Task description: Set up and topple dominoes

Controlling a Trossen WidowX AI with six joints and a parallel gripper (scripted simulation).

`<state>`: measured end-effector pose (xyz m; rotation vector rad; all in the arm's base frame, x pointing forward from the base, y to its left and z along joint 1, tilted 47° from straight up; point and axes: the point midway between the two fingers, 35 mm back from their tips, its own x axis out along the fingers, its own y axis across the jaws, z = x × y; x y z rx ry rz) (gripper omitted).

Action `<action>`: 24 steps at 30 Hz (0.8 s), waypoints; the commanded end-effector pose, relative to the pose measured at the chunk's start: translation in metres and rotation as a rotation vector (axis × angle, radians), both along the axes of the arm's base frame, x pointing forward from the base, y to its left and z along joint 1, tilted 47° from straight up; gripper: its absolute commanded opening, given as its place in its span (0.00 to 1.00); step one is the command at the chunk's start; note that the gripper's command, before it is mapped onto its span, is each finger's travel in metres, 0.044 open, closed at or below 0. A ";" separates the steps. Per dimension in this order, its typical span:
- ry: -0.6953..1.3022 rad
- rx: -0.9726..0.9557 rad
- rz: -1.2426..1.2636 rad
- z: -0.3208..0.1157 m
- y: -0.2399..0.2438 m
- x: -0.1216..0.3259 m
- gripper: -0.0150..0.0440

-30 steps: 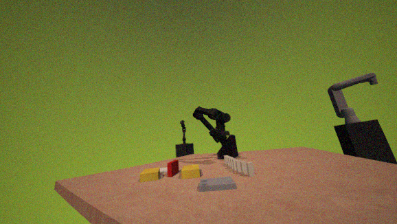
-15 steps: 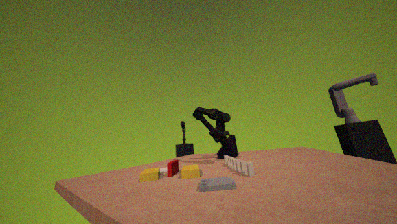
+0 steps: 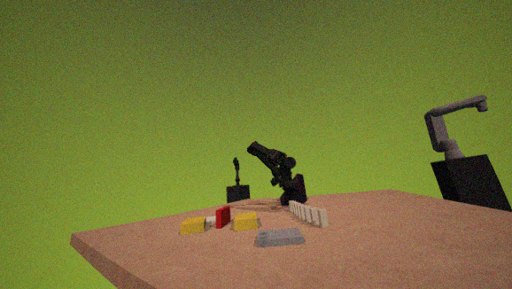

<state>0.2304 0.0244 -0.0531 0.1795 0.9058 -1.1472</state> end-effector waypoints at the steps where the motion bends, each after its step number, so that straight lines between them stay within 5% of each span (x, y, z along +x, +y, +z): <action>1: 0.007 -0.014 0.001 -0.014 -0.021 -0.003 0.25; 24: 0.006 -0.013 0.001 -0.024 -0.006 0.025 0.25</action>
